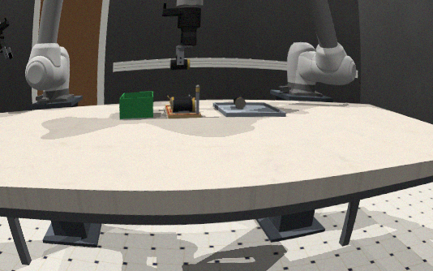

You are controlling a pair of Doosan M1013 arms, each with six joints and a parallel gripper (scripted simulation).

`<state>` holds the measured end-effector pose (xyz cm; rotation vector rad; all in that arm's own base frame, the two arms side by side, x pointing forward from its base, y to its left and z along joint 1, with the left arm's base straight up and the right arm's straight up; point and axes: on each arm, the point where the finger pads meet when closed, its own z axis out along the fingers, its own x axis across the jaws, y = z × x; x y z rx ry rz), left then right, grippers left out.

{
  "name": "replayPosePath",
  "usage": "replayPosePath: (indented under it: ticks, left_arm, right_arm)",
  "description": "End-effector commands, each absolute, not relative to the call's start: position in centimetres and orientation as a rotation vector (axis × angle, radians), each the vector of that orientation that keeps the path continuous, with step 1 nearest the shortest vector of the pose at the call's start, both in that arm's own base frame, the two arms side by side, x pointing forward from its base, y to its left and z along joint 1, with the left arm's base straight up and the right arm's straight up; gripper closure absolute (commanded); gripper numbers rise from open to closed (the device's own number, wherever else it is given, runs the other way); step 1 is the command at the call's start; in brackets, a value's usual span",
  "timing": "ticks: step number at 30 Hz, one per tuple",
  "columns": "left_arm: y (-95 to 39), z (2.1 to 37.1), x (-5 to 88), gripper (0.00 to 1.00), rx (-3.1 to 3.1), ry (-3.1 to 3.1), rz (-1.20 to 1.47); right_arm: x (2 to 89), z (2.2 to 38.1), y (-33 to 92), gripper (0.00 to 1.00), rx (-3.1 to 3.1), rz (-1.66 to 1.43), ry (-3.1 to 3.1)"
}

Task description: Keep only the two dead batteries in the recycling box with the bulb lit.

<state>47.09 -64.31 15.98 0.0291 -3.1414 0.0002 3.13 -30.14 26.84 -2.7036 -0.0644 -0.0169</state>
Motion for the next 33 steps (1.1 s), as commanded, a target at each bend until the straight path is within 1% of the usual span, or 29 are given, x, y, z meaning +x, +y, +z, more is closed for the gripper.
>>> replayPosePath:
  ticks: [1,20,22,24,26,28,33]
  left_arm:
    - [-64.4,16.1,47.1,0.43,0.029,-3.142,0.003]
    - [-64.4,16.0,47.1,0.43,0.029,-3.142,0.003]
    - [-64.4,14.6,47.1,0.43,0.029,-3.142,0.003]
    - [-64.4,11.9,47.1,0.43,0.029,-3.142,0.003]
    - [-64.4,11.9,47.1,0.43,0.029,-3.142,0.003]
    - [-64.4,9.6,47.1,0.43,0.029,-3.142,0.003]
    - [-64.4,9.1,47.1,0.43,0.029,-3.142,0.003]
  right_arm:
    - [3.1,26.9,-30.2,0.0,-2.705,-0.018,-0.064]
    - [3.1,26.9,-30.2,0.0,-2.705,-0.018,-0.064]
    - [3.1,26.9,-30.2,0.0,-2.705,-0.018,-0.064]
    - [3.1,26.9,-30.2,0.0,-2.705,-0.018,-0.064]
    - [3.1,26.9,-30.2,0.0,-2.705,-0.018,-0.064]
    - [3.1,26.9,-30.2,0.0,-2.705,-0.018,-0.064]
    - [3.1,26.9,-30.2,0.0,-2.705,-0.018,-0.064]
